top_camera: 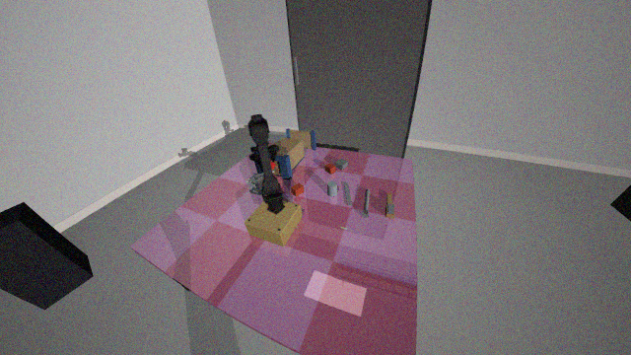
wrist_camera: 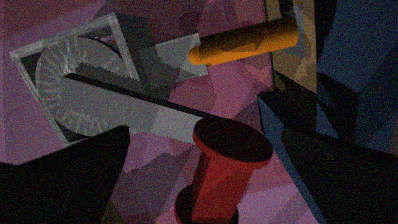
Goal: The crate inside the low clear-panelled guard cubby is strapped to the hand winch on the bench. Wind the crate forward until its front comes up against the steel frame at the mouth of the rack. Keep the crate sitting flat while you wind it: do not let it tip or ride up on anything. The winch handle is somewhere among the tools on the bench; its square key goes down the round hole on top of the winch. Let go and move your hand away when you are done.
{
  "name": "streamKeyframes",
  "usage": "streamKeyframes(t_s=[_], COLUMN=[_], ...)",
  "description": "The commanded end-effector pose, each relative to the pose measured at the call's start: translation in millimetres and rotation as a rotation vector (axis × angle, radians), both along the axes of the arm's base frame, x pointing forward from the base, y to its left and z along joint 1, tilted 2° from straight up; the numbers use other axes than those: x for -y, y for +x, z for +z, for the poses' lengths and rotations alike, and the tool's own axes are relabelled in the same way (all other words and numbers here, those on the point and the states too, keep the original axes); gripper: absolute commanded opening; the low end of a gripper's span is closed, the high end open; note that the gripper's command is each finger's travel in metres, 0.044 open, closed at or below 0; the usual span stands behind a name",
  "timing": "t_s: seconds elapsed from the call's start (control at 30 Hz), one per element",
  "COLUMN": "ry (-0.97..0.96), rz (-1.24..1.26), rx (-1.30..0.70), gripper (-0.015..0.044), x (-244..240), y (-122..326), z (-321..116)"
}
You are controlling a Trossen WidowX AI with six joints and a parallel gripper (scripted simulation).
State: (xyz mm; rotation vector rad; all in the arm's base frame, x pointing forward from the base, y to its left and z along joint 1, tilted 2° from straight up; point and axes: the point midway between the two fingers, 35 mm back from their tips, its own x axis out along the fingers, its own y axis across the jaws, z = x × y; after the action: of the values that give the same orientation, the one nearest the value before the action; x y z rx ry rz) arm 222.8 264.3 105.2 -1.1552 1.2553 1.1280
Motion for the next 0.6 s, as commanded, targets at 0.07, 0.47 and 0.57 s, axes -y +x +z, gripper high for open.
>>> streamKeyframes(t_s=[0.07,0.47,0.57], ry=[0.016,0.022,0.022], rz=[0.002,0.003,0.003], rx=[0.004,0.009,0.009], gripper=[0.0440,0.0440,0.0440], x=[2,35,35], y=[-4,-33,-33], z=[43,106,106])
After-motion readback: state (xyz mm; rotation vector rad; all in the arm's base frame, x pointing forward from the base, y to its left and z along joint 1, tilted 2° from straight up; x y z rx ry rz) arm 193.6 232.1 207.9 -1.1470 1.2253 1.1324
